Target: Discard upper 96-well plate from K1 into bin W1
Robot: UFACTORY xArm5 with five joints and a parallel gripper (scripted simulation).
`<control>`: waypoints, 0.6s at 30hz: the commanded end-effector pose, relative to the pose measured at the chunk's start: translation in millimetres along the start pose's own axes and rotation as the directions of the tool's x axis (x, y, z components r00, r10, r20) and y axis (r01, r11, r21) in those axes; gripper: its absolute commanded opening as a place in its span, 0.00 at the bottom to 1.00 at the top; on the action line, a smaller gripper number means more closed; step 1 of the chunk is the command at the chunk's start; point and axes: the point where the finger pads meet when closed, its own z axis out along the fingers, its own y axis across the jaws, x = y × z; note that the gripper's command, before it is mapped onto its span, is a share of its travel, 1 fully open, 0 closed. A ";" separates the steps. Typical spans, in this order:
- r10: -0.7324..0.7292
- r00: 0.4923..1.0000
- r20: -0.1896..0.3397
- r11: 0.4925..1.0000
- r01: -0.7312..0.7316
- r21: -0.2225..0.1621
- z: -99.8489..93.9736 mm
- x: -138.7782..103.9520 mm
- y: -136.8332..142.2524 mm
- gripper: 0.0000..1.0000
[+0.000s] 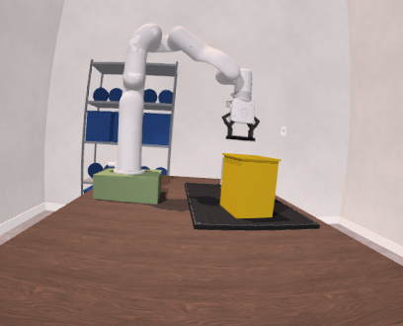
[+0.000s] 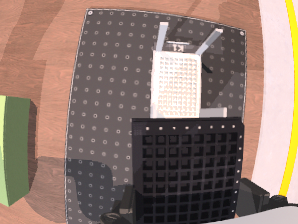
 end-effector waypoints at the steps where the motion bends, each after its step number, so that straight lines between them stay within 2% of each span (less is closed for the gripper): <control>1: 0.000 1.000 -0.001 1.000 0.000 -0.004 -1.0 -11.7 -1.5 0.00; 18: 0.000 1.000 -0.004 1.000 0.000 -0.004 1.9 -60.2 -12.7 0.00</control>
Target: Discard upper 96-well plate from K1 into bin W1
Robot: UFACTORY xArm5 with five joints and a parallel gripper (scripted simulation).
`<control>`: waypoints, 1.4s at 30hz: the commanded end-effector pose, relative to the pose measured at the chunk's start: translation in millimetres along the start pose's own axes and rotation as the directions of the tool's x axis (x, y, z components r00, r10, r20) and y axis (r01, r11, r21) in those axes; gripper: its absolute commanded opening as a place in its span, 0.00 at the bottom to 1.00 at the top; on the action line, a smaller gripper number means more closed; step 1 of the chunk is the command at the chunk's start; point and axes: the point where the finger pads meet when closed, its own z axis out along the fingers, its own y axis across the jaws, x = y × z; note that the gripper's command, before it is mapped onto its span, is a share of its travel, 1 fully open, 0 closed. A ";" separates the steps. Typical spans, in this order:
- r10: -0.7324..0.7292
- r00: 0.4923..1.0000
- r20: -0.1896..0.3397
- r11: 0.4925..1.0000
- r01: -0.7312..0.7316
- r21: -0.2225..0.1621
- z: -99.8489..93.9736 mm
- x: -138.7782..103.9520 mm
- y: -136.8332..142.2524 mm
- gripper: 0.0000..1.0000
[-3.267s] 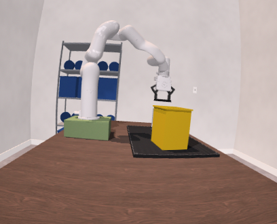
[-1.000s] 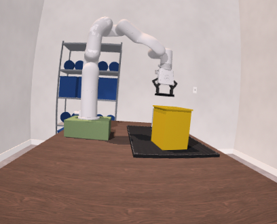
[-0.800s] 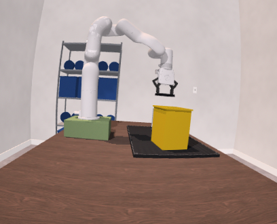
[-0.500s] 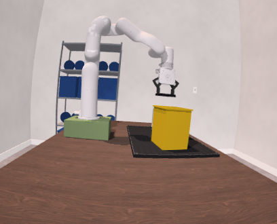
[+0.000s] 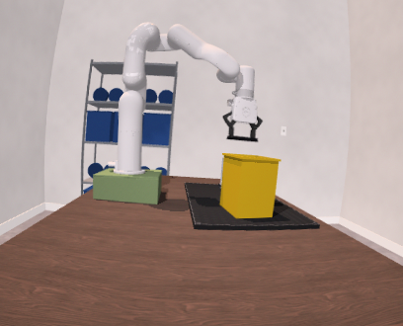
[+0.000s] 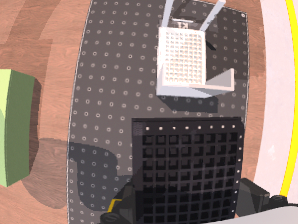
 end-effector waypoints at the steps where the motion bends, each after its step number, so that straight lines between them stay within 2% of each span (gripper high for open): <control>1: 0.000 1.000 -0.001 1.000 0.000 -0.004 -0.9 -11.9 -1.5 0.00; 42: 0.000 1.000 -0.009 1.000 0.000 -0.006 5.2 -125.0 -27.4 0.00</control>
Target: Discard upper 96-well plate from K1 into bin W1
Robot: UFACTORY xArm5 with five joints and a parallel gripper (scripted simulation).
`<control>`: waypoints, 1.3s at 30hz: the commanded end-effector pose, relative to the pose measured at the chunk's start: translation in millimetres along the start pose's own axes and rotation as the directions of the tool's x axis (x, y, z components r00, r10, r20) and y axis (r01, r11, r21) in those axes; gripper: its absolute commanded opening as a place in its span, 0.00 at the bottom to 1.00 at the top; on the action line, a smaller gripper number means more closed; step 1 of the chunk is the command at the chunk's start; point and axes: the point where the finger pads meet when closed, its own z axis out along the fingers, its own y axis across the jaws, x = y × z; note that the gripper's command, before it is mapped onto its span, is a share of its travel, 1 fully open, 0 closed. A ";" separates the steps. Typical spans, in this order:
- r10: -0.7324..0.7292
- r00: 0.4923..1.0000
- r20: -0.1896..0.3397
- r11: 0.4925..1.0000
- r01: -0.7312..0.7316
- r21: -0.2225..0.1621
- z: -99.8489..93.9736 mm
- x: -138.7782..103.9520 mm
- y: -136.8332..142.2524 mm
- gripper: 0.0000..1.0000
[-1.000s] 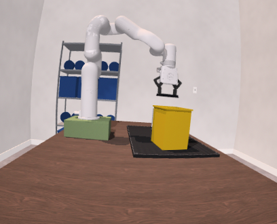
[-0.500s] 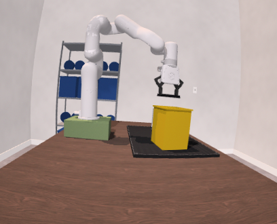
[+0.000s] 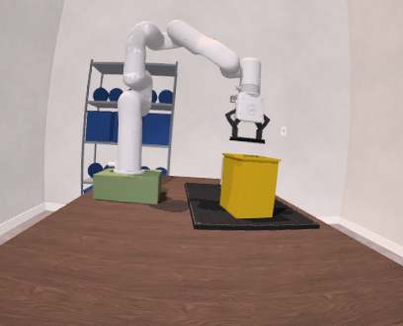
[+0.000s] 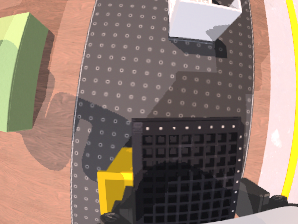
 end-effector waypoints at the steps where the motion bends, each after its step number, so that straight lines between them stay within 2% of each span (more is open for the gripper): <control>1: 0.000 1.000 0.001 1.000 0.000 -0.004 -1.1 -10.1 -1.0 0.00; 25: 0.000 1.000 -0.003 1.000 0.000 -0.008 1.9 -82.1 -17.3 0.00; 39: 0.000 1.000 -0.003 1.000 0.000 -0.008 1.9 -83.8 -17.7 0.00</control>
